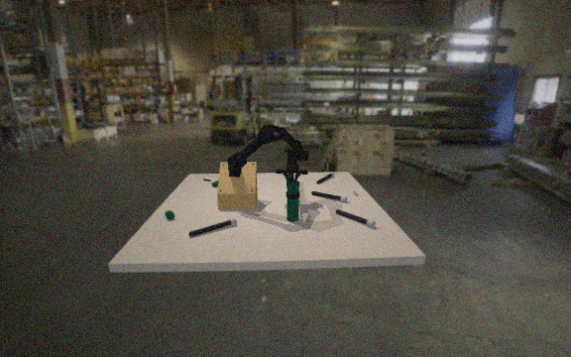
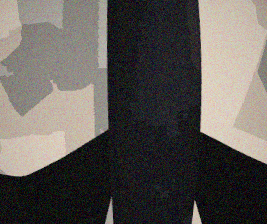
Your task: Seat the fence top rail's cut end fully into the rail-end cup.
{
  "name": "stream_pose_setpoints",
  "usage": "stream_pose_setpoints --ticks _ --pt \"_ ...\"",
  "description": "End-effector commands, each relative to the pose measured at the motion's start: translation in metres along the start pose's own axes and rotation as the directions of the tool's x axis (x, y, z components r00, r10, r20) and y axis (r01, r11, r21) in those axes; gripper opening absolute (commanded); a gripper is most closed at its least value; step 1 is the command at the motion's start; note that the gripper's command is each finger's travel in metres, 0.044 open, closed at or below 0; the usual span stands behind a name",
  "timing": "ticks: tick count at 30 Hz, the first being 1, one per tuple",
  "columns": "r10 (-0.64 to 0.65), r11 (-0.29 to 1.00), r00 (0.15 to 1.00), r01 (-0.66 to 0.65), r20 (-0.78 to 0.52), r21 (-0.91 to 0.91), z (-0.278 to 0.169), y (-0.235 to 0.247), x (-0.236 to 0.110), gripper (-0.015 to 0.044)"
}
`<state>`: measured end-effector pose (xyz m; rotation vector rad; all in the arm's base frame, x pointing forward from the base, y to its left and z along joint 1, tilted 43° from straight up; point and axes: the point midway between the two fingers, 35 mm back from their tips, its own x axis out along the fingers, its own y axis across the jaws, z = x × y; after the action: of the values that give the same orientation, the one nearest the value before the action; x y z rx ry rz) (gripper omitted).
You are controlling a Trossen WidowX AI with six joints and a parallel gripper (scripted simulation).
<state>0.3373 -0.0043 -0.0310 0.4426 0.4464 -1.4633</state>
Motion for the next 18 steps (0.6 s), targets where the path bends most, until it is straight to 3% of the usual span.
stream_pose_setpoints --ticks 1,18 --pt "0.009 1.000 1.000 -0.009 0.015 -0.004 0.0055 0.0014 -0.0018 0.0000" --pt "0.000 1.000 1.000 0.000 0.000 0.000 0.0001 0.0000 -0.0001 0.0000"
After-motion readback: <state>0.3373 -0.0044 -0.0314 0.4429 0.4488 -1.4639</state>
